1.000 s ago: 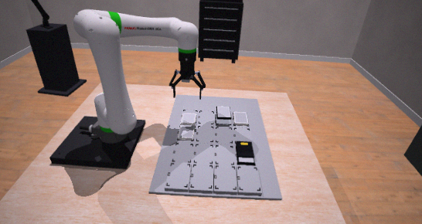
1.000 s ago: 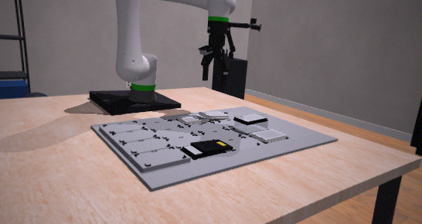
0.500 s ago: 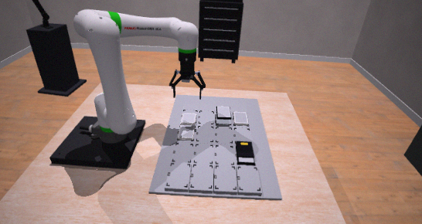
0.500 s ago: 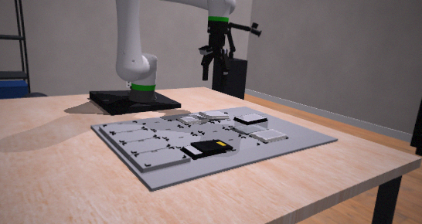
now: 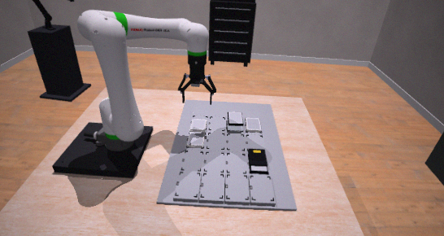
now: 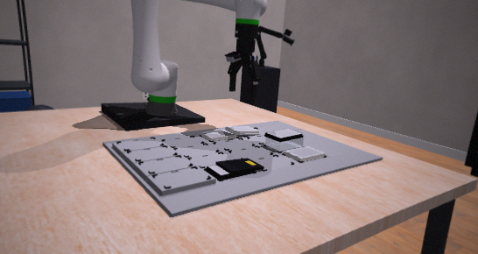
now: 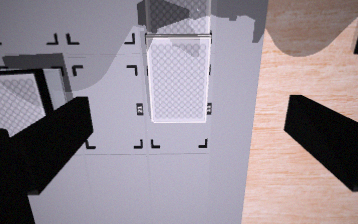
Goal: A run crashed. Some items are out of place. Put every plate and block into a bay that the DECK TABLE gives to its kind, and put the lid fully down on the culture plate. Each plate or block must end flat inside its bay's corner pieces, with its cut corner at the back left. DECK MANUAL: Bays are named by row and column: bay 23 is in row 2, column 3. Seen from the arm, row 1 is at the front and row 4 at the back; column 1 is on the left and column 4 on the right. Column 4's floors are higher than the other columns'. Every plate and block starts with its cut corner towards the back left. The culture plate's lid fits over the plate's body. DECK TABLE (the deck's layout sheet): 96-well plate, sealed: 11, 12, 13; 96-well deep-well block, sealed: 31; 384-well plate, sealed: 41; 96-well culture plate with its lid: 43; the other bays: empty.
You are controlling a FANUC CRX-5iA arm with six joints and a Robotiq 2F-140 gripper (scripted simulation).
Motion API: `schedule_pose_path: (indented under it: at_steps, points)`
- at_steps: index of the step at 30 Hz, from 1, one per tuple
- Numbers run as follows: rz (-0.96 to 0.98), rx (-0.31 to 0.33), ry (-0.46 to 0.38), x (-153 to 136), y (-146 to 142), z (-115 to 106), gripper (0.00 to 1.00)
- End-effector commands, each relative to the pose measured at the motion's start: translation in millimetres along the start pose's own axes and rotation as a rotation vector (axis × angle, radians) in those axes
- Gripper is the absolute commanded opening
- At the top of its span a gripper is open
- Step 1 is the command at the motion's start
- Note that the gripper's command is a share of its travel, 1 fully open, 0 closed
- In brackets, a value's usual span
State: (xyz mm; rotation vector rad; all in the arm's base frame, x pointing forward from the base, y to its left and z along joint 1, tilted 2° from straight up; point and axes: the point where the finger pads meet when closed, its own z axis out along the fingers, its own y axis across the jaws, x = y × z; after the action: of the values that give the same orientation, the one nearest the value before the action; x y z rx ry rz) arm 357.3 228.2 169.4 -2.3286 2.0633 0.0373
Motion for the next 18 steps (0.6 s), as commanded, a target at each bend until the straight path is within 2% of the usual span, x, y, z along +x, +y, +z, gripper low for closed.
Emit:
schedule_pose_path:
  at_steps: [1, 10, 18]
  points:
    - [0.000, 0.002, -0.001, 0, -1, -1, 1.00]
    - [0.000, 0.002, -0.001, 0, -1, -1, 1.00]
    - [0.000, 0.002, 0.000, 32, 0, -1, 1.00]
